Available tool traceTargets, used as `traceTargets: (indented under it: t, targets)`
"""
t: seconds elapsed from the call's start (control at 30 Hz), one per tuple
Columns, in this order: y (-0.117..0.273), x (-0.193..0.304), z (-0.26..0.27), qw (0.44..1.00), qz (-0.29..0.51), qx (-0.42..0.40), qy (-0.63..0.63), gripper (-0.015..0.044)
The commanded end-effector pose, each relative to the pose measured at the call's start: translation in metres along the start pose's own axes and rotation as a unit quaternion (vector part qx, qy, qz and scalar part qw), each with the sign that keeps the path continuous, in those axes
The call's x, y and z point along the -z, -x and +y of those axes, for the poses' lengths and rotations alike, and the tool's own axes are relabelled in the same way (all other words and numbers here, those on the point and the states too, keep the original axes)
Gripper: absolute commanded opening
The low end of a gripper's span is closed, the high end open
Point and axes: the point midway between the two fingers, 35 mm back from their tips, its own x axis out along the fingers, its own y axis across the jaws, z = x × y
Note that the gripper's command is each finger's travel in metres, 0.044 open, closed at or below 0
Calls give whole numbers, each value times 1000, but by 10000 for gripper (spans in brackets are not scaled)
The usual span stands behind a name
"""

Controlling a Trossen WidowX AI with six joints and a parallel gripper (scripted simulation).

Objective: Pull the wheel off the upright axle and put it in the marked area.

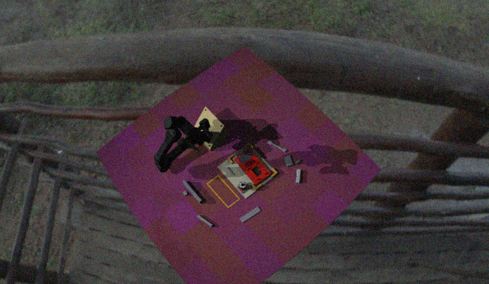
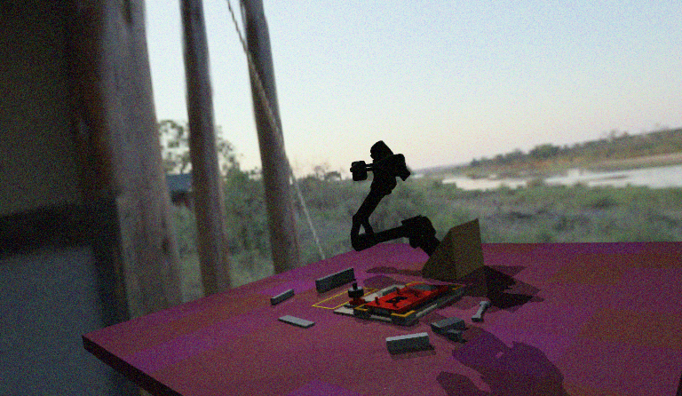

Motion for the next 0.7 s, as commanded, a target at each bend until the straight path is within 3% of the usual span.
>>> traceTargets:
  t: [0.0, 0.1, 0.33, 0.5, 0.67]
  targets:
    - [0, 0, 0, 1000, -1, 0, 3, 374]
    - [-6, 4, -2, 999, -9, 0, 53, 300]
    - [-42, 10, -16, 952, -70, 24, 298, 300]
    - [-61, 6, -25, 918, -99, 49, 381, 300]
    - [-89, -2, -36, 847, -134, 98, 505, 300]
